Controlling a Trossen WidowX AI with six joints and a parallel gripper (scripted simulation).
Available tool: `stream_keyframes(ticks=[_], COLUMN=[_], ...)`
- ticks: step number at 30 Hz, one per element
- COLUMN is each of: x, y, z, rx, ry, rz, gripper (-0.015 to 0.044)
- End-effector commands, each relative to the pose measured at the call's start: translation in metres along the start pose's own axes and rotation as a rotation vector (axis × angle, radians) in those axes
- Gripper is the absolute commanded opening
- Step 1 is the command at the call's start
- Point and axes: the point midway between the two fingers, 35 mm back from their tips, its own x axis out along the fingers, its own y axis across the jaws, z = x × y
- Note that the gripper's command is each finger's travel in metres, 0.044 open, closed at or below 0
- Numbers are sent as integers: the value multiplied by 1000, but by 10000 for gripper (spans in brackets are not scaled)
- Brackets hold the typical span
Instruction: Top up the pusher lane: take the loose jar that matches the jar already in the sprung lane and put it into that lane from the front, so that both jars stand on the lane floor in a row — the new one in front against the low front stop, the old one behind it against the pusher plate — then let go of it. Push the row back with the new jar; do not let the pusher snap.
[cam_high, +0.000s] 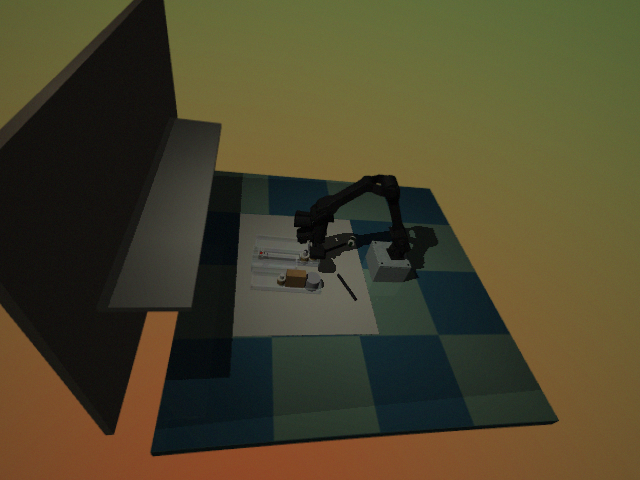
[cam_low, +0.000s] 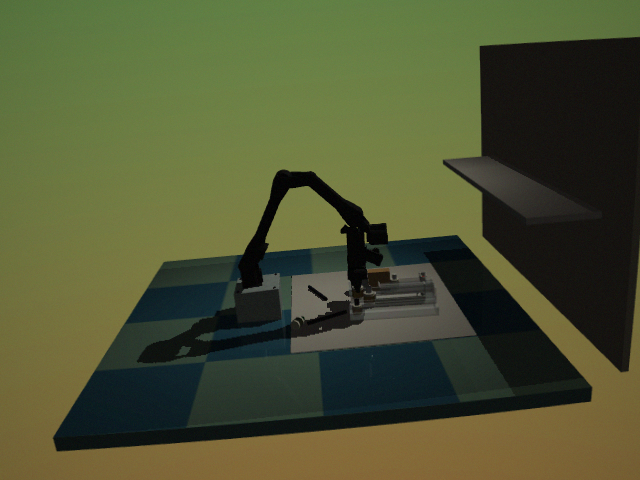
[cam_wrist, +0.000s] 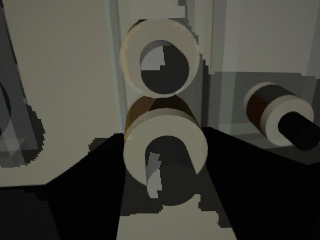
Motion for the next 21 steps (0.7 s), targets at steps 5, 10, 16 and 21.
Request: stream_keyframes(ticks=[5, 10, 16, 21], x=[2, 4, 6, 7], y=[-1, -1, -1, -1], z=[6, 6, 5, 5], rx=[-2, -2, -2, -2], ry=[-22, -22, -22, -22], rz=[-3, -3, -3, -3], gripper=[0, 0, 0, 0])
